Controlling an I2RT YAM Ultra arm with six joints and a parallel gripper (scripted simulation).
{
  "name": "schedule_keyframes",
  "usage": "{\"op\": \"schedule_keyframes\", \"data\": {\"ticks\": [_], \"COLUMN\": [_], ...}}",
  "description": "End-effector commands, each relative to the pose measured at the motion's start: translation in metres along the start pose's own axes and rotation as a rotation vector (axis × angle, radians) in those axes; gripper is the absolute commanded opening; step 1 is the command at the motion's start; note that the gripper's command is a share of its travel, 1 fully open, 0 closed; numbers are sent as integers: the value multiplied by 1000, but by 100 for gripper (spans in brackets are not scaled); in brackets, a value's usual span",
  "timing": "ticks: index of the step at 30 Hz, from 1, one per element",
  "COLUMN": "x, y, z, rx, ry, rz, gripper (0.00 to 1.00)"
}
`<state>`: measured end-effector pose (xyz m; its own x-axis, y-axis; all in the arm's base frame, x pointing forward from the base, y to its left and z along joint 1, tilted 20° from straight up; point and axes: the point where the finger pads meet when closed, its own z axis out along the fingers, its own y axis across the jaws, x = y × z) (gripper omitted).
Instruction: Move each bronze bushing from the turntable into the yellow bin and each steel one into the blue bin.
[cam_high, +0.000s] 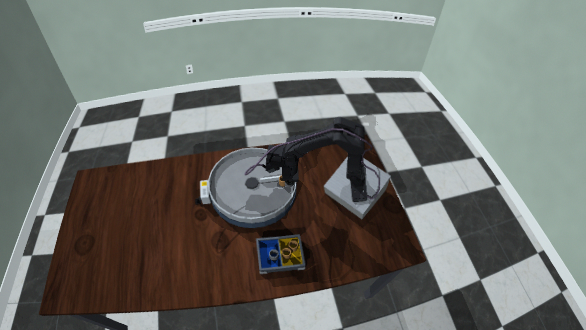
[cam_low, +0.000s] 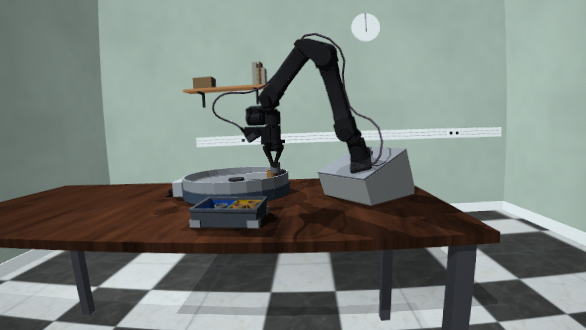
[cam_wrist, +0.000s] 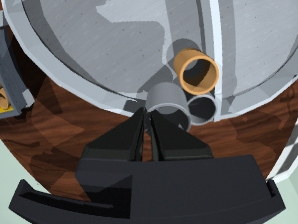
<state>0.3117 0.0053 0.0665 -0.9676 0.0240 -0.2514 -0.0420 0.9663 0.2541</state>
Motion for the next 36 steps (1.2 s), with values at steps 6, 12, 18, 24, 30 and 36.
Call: {"op": "schedule_keyframes", "data": {"ticks": [6,12,18,24,30,36], "x": [-4,-3,-3,-3,-4,-4], "y": [-3,-3,-3,-3,-3,-3], "z": [-45,-50,-50,-50,-50,-50], "rx": [11,10,10,10,10,10], "ry": [-16,-16,-16,-16,-17,-17], "rz": [-1,-1,-1,1,1,1], "gripper": [0,0,0,0,0,0]}}
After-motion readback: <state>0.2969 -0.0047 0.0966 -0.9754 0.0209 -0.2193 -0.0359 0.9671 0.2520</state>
